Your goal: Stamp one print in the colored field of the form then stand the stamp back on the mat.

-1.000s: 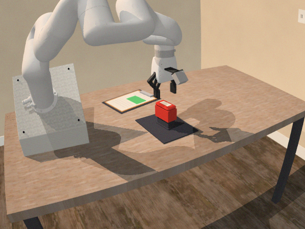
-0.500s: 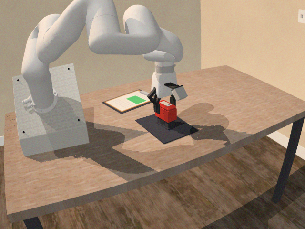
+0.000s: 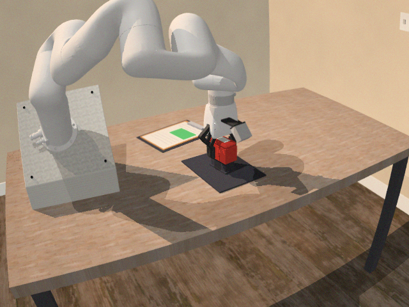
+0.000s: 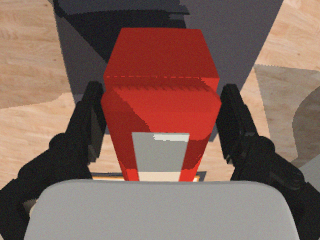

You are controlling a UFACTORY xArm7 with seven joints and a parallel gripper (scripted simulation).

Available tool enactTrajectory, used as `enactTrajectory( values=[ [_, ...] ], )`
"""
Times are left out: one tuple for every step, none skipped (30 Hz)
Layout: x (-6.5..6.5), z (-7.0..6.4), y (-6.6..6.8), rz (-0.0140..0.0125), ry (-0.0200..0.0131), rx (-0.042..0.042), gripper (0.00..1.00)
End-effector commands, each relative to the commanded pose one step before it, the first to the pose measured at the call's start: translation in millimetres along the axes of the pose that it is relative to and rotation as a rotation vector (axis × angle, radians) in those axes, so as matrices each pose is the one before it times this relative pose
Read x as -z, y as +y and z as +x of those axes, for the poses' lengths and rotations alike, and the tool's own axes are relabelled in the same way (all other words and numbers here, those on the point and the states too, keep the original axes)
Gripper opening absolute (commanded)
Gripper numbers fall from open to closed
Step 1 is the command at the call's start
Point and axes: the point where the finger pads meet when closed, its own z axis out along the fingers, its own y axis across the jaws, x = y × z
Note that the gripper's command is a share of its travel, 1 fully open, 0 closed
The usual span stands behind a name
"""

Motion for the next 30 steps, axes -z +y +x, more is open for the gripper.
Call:
enactTrajectory(
  values=[
    [1.73,-0.26,-1.57,0.00431,-0.00007,0.00032,0.89],
    [0.00,0.00,0.00,0.00000,0.00000,0.00000,0.89],
    [0.00,0.00,0.00,0.00000,0.00000,0.00000,0.89],
    [0.00,0.00,0.00,0.00000,0.00000,0.00000,0.89],
    [0.00,0.00,0.00,0.00000,0.00000,0.00000,0.89],
    [0.00,0.00,0.00,0.00000,0.00000,0.00000,0.89],
    [0.00,0.00,0.00,0.00000,0.00000,0.00000,0.89],
    [0.00,0.00,0.00,0.00000,0.00000,0.00000,0.89],
    [0.00,0.00,0.00,0.00000,0.00000,0.00000,0.28],
    [0.00,0.00,0.00,0.00000,0.00000,0.00000,0.28],
    [0.00,0.00,0.00,0.00000,0.00000,0.00000,0.28],
    [0.00,0.00,0.00,0.00000,0.00000,0.00000,0.28],
    [0.00,0.00,0.00,0.00000,0.00000,0.00000,0.28],
    [0.00,0.00,0.00,0.00000,0.00000,0.00000,0.28],
    [0.00,0.00,0.00,0.00000,0.00000,0.00000,0.28],
    [0.00,0.00,0.00,0.00000,0.00000,0.00000,0.28],
    [0.00,0.00,0.00,0.00000,0.00000,0.00000,0.28],
    [0.00,0.00,0.00,0.00000,0.00000,0.00000,0.28],
    [0.00,0.00,0.00,0.00000,0.00000,0.00000,0.28],
    [0.00,0.00,0.00,0.00000,0.00000,0.00000,0.28],
    [0.00,0.00,0.00,0.00000,0.00000,0.00000,0.28],
    [0.00,0.00,0.00,0.00000,0.00000,0.00000,0.28],
    [0.00,0.00,0.00,0.00000,0.00000,0.00000,0.28],
    [0.00,0.00,0.00,0.00000,0.00000,0.00000,0.28],
    [0.00,0.00,0.00,0.00000,0.00000,0.00000,0.28],
    [0.00,0.00,0.00,0.00000,0.00000,0.00000,0.28],
    [0.00,0.00,0.00,0.00000,0.00000,0.00000,0.28],
    [0.00,0.00,0.00,0.00000,0.00000,0.00000,0.28],
    [0.00,0.00,0.00,0.00000,0.00000,0.00000,0.28],
    [0.00,0.00,0.00,0.00000,0.00000,0.00000,0.28]
  ],
)
